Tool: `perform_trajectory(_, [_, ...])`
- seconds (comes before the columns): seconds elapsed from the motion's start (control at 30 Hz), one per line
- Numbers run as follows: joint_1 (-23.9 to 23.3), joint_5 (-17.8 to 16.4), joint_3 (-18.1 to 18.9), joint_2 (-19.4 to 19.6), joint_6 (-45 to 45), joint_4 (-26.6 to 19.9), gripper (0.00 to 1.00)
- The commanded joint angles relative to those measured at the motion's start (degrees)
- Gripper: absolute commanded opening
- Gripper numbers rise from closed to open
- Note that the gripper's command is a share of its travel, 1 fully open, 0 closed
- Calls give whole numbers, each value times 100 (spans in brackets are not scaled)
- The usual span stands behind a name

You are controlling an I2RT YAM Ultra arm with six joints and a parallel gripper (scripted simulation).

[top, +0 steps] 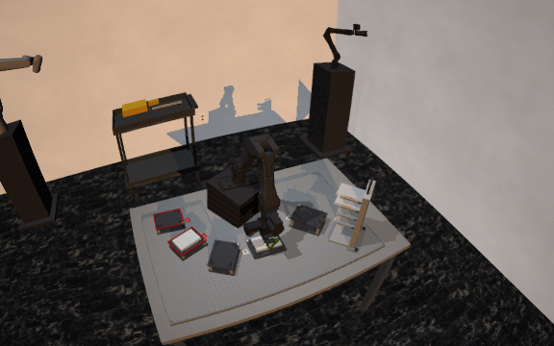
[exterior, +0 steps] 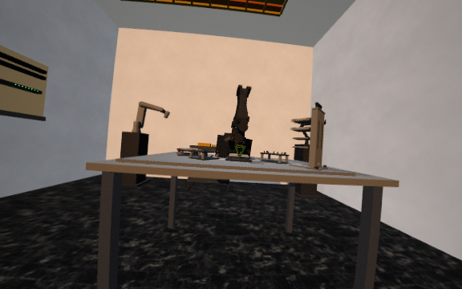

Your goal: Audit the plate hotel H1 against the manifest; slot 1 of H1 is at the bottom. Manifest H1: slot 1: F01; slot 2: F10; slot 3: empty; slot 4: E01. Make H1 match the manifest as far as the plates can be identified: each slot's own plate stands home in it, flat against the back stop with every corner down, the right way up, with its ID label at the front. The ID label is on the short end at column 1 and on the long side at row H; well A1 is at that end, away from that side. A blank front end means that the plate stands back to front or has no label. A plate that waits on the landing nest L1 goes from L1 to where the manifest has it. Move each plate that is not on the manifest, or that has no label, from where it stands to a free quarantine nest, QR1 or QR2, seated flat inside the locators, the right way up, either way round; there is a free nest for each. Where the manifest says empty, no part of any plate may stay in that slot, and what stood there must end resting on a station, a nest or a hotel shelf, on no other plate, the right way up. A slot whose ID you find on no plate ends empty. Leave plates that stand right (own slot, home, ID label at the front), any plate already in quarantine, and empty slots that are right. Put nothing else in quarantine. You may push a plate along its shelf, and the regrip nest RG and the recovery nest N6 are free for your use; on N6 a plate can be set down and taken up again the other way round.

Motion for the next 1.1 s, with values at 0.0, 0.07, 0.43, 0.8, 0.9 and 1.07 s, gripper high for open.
perform_trajectory(0.0, [1, 47, 11, -21, 9, 66, 86])
perform_trajectory(0.07, [2, 47, 13, 7, 10, 93, 86])
perform_trajectory(0.43, [8, 48, 25, 135, 16, 210, 86])
perform_trajectory(0.8, [12, 48, 41, 231, 20, 290, 100])
perform_trajectory(0.9, [12, 48, 40, 231, 20, 290, 100])
perform_trajectory(1.07, [12, 48, 40, 231, 20, 290, 100])
